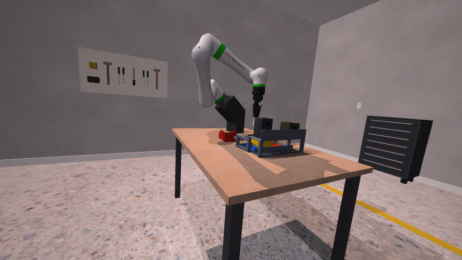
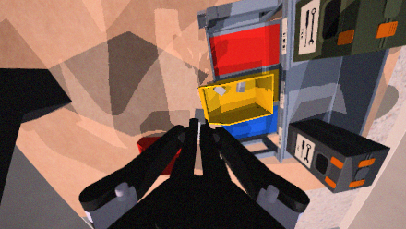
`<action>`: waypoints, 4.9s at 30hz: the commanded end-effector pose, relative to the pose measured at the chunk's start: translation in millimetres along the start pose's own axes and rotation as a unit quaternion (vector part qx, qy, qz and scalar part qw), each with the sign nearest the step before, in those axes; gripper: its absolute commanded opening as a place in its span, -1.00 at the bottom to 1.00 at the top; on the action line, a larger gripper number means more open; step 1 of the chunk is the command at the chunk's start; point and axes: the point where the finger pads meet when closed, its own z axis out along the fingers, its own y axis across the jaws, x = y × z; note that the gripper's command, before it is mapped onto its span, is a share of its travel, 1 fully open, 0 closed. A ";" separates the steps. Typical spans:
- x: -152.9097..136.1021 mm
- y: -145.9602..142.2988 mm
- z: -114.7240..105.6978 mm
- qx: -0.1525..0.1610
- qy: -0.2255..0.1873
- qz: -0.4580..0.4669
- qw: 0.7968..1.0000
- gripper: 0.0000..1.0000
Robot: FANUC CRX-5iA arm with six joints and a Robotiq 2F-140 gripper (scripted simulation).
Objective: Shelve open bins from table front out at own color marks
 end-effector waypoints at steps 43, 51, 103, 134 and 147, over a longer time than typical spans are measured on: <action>-13.7 -21.0 5.5 -0.005 0.007 -0.133 0.991 -1.00; -13.7 -21.0 5.5 -0.005 0.007 -0.133 0.991 -1.00; -12.3 -19.9 109.5 -0.005 0.008 -0.133 0.991 -1.00; -12.2 -19.9 116.7 -0.005 0.008 -0.133 0.991 -1.00; -10.7 -14.6 116.5 -0.005 0.008 -0.133 0.991 -1.00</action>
